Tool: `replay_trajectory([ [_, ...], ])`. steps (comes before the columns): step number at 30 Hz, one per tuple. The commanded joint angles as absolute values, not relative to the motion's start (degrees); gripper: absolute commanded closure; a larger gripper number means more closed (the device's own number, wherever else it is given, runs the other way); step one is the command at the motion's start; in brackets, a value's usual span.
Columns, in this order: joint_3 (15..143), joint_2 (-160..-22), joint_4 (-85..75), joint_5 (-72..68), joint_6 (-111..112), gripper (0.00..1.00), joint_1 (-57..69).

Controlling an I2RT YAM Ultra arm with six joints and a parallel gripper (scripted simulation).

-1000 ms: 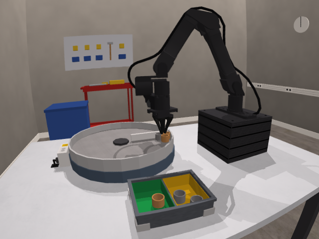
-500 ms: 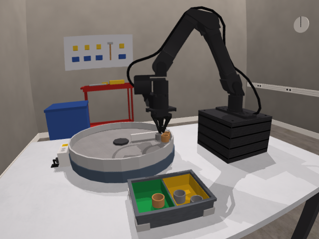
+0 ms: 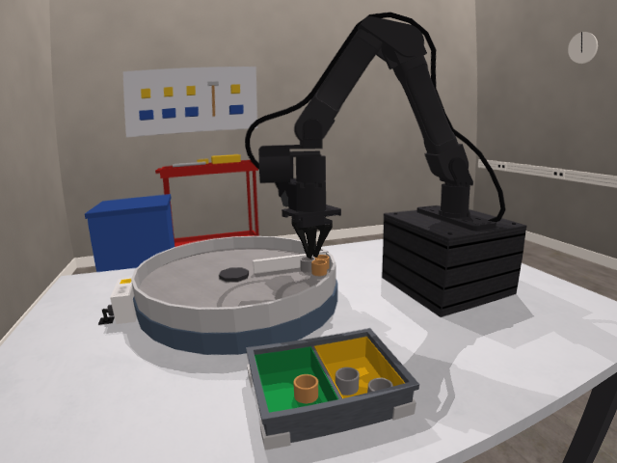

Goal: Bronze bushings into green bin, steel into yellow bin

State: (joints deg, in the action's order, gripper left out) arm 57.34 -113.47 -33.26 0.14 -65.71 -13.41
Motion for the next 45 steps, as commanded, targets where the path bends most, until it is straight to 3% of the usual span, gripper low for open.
replay_trajectory([
  [1, 58.38, -114.24, -33.73, 0.41, -65.56, 0.88, -12.91],
  [45, 56.68, -112.57, -32.63, 0.41, -65.67, 0.88, -12.77],
])
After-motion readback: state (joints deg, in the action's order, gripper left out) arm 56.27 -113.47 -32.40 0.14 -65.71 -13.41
